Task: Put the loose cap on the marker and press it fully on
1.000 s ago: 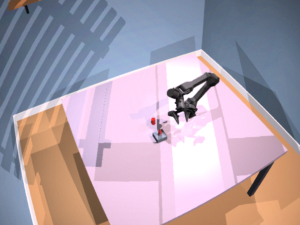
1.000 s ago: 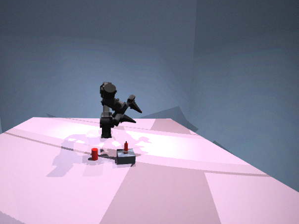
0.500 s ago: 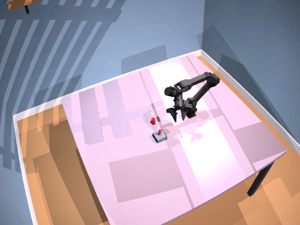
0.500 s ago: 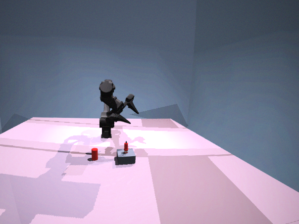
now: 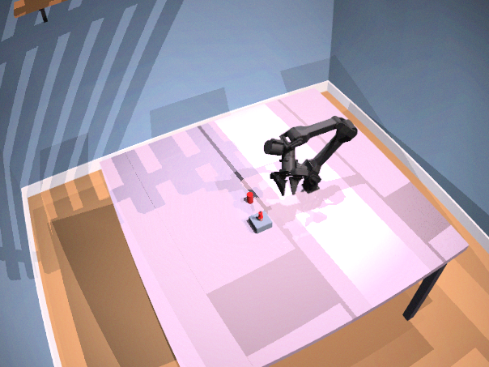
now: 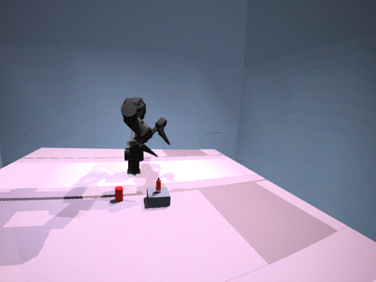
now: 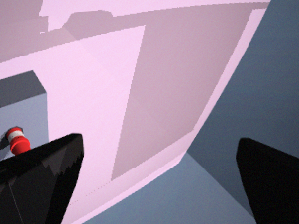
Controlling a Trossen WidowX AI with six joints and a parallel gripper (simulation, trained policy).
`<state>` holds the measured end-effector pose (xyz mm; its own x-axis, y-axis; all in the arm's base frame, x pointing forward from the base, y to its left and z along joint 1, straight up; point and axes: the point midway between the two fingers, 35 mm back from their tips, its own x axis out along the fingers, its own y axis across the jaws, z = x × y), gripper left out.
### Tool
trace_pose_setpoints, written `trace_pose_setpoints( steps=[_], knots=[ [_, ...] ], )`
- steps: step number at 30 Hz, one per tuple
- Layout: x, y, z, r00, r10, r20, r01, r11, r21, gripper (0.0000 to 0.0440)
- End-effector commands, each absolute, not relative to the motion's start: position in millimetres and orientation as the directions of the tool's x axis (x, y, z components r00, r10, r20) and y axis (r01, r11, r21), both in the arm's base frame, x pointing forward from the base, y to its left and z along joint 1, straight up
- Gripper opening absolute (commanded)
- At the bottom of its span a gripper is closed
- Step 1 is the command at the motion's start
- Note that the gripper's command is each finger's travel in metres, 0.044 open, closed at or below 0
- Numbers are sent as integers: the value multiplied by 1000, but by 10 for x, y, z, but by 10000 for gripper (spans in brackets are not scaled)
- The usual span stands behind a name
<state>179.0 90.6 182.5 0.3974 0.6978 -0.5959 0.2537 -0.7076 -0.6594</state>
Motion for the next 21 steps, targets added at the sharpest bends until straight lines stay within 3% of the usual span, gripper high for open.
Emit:
trace_pose_setpoints(
  steps=[1, 21],
  knots=[
    [1809, 847, 1813, 392, 677, -623, 211, -725, -655, 325],
    [1916, 578, 1787, 351, 590, -727, 15, -780, -626, 325]
  ],
)
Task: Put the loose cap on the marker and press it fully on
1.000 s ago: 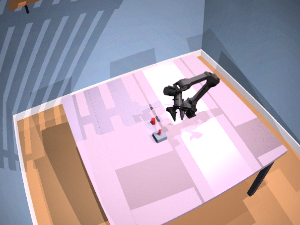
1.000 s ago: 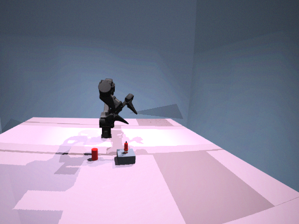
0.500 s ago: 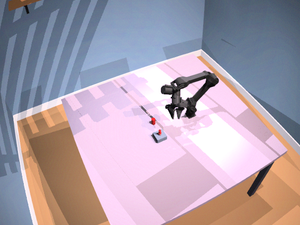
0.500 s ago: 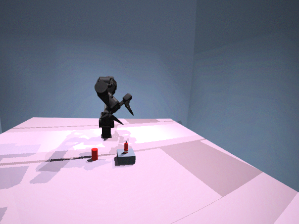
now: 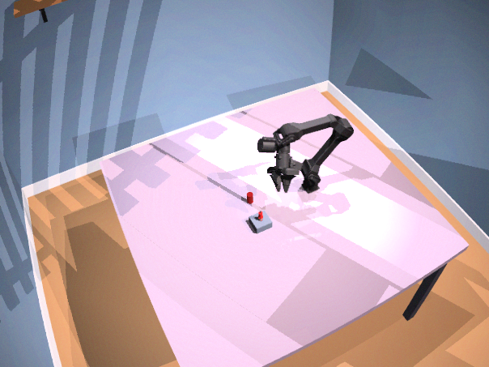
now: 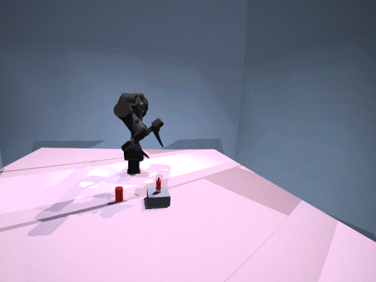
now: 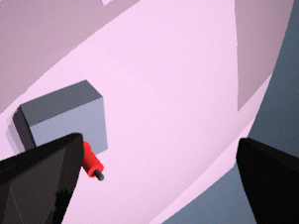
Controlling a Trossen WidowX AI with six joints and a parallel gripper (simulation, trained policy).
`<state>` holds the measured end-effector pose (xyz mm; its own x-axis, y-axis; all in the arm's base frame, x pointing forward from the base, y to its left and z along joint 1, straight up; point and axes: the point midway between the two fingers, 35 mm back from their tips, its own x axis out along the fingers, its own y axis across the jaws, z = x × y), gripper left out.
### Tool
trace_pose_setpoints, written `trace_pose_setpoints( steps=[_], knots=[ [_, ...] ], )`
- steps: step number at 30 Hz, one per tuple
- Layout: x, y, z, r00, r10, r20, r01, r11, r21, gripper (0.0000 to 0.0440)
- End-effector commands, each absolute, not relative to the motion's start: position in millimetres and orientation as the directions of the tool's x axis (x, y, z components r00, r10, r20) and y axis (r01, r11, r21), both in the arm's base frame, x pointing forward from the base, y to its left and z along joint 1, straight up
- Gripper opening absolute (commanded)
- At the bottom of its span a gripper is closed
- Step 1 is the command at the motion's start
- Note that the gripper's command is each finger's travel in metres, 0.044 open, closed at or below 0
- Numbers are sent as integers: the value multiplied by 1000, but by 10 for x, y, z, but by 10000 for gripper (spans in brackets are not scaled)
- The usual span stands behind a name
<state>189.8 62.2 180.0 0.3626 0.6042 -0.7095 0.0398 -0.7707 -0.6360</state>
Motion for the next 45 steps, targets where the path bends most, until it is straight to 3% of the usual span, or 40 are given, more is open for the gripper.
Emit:
trace_pose_setpoints(
  steps=[1, 45],
  knots=[
    [1922, 564, 1785, 348, 586, -732, 6, -782, -623, 325],
    [2294, -66, 1585, 173, 410, -896, -270, -855, -443, 324]
  ],
)
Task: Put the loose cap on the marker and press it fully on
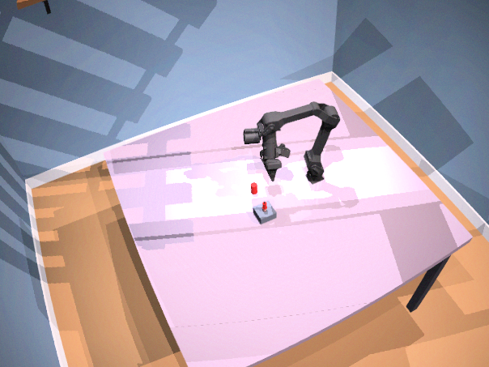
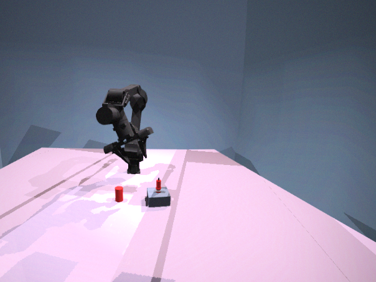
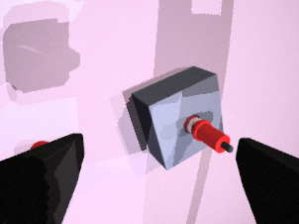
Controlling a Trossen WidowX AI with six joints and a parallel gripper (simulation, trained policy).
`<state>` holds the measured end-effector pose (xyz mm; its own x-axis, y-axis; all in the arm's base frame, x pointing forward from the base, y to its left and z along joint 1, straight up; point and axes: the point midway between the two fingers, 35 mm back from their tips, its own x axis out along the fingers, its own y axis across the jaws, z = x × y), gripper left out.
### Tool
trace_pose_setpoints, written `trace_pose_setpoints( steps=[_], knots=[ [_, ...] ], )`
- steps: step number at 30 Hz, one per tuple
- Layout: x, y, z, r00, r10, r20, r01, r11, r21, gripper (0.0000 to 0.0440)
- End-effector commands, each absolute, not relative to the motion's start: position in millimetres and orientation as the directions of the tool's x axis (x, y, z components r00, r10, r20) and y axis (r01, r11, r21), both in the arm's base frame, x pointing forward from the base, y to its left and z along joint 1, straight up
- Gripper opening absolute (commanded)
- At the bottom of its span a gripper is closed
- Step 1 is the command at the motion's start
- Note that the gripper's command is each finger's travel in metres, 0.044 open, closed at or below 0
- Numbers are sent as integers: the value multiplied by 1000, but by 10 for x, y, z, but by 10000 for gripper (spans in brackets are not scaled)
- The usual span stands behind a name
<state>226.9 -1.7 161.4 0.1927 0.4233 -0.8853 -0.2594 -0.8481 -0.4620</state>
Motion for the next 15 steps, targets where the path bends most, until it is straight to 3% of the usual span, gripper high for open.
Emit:
trace_pose_setpoints(
  steps=[1, 15],
  knots=[
    [2304, -81, 1578, 168, 406, -898, -273, -856, -438, 324],
    [2447, -286, 1459, 99, 343, -934, -315, -880, -356, 322]
  ],
)
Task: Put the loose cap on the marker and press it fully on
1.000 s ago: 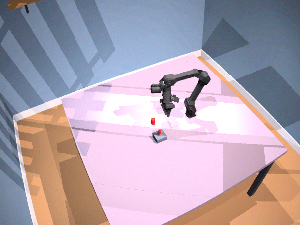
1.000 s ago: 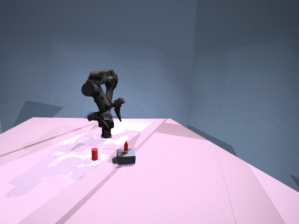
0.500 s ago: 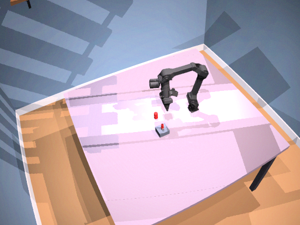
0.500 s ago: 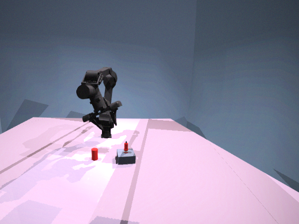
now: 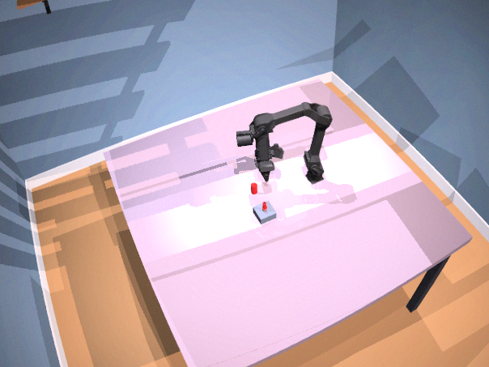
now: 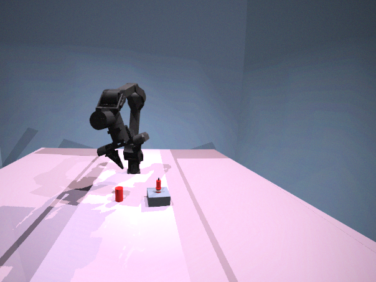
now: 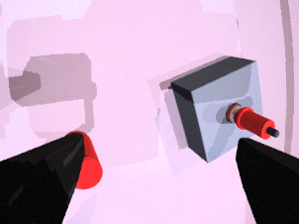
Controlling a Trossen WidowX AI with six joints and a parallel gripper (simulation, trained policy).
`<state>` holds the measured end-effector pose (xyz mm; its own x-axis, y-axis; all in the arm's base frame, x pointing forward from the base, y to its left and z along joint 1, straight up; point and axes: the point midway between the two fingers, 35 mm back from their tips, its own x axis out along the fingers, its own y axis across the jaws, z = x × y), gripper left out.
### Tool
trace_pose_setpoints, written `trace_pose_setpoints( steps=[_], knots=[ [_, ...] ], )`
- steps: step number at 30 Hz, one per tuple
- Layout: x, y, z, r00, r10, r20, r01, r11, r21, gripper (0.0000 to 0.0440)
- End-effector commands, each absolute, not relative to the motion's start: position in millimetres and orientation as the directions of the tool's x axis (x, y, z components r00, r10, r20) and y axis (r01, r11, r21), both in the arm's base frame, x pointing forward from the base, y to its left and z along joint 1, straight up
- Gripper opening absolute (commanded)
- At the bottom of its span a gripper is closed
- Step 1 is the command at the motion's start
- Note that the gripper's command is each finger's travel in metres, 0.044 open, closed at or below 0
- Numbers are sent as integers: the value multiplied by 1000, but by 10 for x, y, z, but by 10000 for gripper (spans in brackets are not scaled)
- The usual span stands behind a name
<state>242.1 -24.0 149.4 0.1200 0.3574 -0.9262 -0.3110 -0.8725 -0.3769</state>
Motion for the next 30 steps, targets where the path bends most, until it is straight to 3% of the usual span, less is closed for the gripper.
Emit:
trace_pose_setpoints(
  steps=[1, 30],
  knots=[
    [2458, -301, 1450, 94, 339, -936, -317, -881, -350, 322],
    [2768, -615, 1157, -31, 191, -981, -315, -933, -172, 308]
  ],
)
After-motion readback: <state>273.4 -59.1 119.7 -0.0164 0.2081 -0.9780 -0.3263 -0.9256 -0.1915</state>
